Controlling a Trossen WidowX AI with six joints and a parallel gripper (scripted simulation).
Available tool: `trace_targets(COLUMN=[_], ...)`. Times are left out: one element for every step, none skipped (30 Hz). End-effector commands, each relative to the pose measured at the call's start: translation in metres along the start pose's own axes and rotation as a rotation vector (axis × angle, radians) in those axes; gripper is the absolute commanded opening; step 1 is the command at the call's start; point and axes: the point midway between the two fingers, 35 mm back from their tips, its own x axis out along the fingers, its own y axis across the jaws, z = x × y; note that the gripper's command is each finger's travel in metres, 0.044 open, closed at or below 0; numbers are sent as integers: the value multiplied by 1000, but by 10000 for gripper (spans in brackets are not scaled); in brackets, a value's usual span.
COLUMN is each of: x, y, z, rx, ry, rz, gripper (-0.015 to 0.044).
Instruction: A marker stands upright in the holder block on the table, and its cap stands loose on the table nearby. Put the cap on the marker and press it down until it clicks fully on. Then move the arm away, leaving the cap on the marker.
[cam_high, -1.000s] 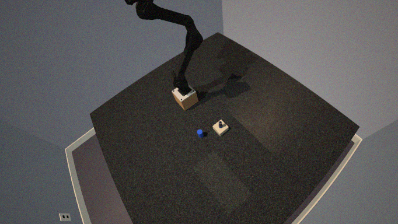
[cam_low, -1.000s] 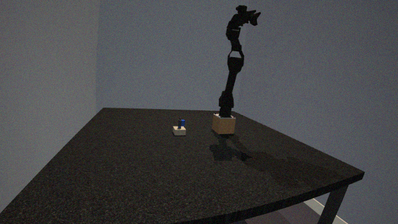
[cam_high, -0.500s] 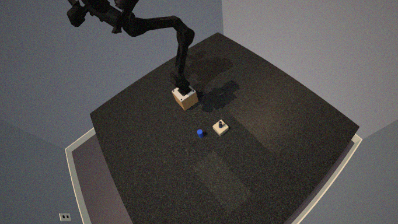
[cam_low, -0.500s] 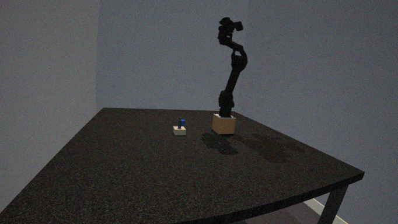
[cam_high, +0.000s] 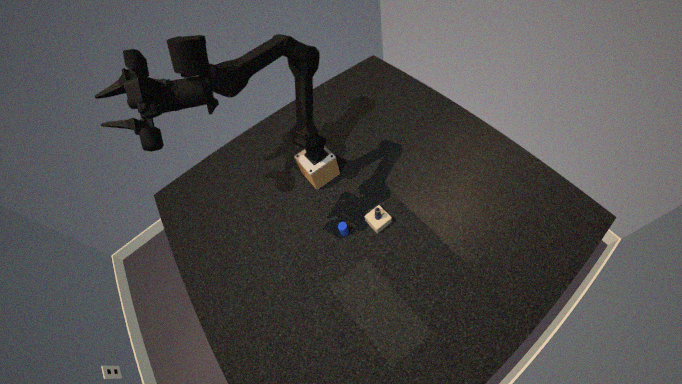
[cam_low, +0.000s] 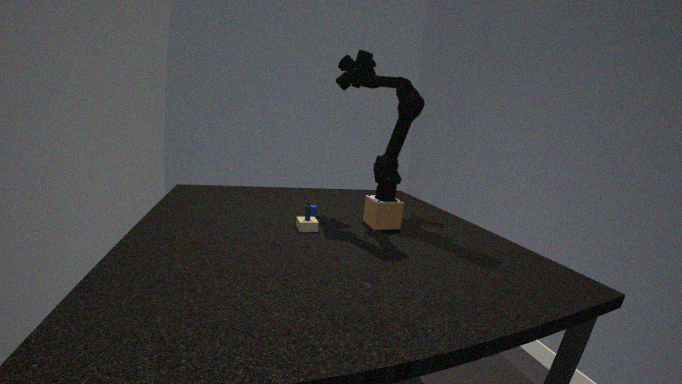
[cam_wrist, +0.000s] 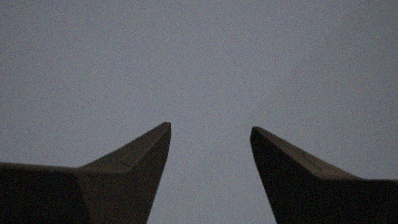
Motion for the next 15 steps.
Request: trace_targets(x=[-6,-9,-14,-19,-25,-31,-38,-46,-55,-64,-74,-85,-96,-108,-121], y=[62,79,96,113,130,146,162,177,192,207,221,235,249,261,274], z=[2,2,2,2,2,1,1,0,-1,-2,-3,-5,-7,-9,-11], rx=[-82,-105,-128,-150,-174,-197,-221,-245,-269,-294,-320,-346,-373,-400,-427], ry=[-20,-25,-30,-37,-43,-50,-58,-66,-74,-83,-92,-102,-112,-122,-133], rz=[194,247,301,354,407,461,514,567,619,672,726,780,833,887,940], gripper=[248,248,248,248,248,248,248,248,248,248,248,248,248,248,248])
